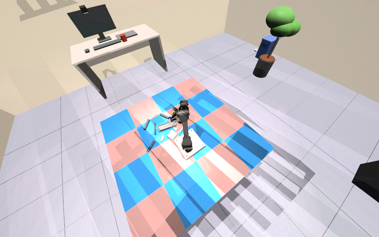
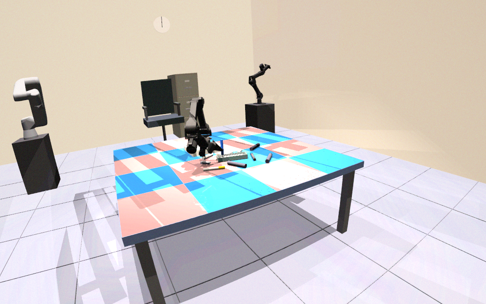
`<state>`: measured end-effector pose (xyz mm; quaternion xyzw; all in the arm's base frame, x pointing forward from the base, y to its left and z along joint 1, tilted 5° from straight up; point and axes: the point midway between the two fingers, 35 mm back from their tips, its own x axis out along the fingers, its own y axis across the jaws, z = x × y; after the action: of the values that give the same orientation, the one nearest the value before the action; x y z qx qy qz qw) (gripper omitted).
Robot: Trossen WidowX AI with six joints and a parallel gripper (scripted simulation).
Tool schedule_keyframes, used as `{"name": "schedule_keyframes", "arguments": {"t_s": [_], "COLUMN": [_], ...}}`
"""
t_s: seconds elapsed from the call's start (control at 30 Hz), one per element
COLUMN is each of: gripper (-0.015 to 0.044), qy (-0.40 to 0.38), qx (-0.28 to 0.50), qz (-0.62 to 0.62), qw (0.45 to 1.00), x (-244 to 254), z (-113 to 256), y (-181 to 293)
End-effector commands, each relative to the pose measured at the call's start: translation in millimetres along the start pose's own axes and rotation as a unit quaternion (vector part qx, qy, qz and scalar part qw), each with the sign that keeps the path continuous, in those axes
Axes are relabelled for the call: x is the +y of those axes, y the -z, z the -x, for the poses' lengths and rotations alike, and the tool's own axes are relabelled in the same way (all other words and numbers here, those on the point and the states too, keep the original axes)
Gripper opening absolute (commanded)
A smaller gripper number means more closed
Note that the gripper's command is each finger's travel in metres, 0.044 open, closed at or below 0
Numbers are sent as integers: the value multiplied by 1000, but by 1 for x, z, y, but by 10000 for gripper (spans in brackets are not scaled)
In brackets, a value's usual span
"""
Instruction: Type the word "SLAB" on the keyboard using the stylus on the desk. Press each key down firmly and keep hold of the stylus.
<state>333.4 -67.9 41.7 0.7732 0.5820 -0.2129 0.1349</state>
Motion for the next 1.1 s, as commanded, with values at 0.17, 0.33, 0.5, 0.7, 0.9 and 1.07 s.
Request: {"name": "schedule_keyframes", "arguments": {"t_s": [0.17, 0.33, 0.5, 0.7, 0.9, 1.07], "gripper": [81, 81, 81, 81, 81, 38], "qy": [0, 0, 0, 0, 0, 1], "qx": [2, 2, 2, 2, 2, 1], "qz": [-3, -3, -3, -3, -3, -3], "qw": [1000, 1000, 1000, 1000, 1000, 1000], "x": [-1, -1, 0, 0, 0, -1], "z": [-1, -1, 9, 17, 17, 15], "y": [-1, -1, 15, 31, 31, 29]}}
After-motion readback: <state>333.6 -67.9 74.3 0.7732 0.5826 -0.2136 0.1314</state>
